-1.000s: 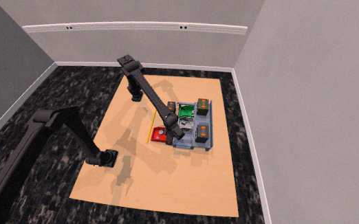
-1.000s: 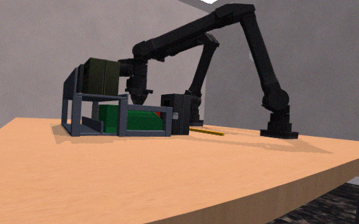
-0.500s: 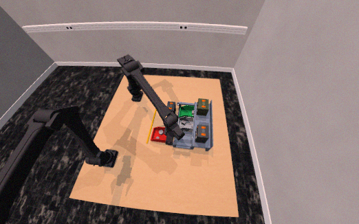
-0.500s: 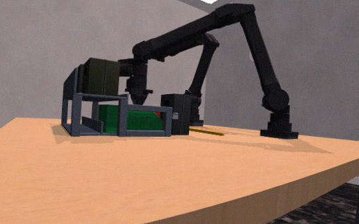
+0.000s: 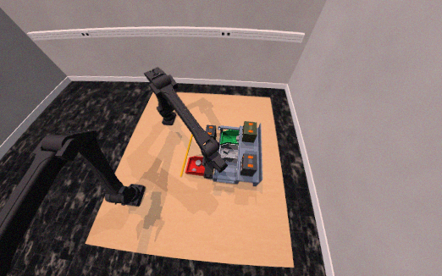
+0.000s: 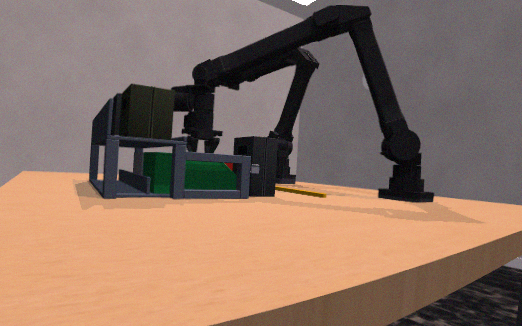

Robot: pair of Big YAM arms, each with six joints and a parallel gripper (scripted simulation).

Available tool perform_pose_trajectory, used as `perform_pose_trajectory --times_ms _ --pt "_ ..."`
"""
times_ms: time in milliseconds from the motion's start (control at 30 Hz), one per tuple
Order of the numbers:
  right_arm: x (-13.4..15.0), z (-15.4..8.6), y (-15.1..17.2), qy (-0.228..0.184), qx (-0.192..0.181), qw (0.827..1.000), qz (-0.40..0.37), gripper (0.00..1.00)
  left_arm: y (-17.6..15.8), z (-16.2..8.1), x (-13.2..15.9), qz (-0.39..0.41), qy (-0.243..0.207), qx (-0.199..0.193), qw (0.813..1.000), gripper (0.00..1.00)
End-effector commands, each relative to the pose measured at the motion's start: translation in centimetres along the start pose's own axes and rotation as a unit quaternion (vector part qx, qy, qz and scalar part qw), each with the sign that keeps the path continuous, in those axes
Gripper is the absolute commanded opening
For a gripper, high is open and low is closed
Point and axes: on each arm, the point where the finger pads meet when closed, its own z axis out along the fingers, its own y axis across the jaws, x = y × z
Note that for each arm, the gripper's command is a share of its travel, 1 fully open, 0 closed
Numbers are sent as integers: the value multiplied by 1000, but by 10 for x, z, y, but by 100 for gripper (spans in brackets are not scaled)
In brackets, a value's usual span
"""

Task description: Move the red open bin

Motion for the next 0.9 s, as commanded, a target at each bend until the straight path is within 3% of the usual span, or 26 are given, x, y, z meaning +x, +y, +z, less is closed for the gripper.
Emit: perform_pose_trajectory --times_ms 0,867 --pt "-13 -8 -6 -8 3 1000 8 100 9 -10 -5 0 -9 -10 1000 43" --pt "-13 -8 -6 -8 3 1000 8 100 3 5 2 1 2 -2 1000 43"
